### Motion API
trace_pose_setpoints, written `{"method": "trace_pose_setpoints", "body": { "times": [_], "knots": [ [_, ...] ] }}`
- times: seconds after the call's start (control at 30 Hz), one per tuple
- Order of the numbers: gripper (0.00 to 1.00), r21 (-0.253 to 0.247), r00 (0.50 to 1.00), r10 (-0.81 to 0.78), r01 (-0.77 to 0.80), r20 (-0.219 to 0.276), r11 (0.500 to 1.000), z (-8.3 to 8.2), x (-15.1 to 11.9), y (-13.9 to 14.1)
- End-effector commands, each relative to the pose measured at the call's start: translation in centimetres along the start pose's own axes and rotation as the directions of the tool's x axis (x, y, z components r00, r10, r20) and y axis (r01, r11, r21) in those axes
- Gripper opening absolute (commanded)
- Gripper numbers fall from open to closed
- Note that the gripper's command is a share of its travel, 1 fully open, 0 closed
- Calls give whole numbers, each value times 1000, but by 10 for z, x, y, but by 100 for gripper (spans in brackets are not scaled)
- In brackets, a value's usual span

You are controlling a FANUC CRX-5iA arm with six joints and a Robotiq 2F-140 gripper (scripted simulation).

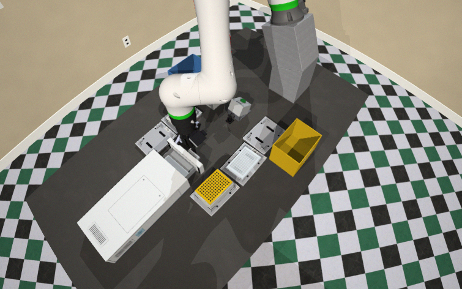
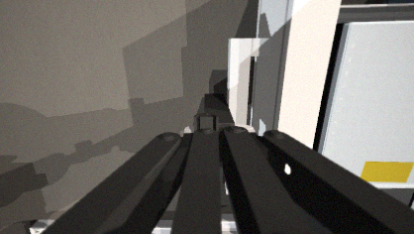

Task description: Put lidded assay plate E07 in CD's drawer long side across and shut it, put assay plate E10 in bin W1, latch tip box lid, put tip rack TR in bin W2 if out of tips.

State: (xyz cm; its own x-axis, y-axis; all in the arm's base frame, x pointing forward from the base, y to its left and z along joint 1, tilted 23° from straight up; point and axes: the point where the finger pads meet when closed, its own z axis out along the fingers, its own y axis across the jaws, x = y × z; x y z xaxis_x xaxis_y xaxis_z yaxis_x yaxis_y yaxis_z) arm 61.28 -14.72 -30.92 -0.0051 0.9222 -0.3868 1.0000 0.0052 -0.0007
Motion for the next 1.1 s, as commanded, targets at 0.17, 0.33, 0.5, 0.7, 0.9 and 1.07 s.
{"method": "trace_pose_setpoints", "body": {
  "times": [0.17,0.33,0.5,0.7,0.9,1.07],
  "knots": [
    [10,-1,1000,0,0,0,1000,-1,0,11],
    [10,-1,1000,0,0,0,1000,-1,0,16],
    [10,-1,1000,0,0,0,1000,-1,0,23],
    [10,-1,1000,0,0,0,1000,-1,0,31],
    [10,-1,1000,0,0,0,1000,-1,0,36],
    [10,-1,1000,0,0,0,1000,-1,0,42]
  ]
}}
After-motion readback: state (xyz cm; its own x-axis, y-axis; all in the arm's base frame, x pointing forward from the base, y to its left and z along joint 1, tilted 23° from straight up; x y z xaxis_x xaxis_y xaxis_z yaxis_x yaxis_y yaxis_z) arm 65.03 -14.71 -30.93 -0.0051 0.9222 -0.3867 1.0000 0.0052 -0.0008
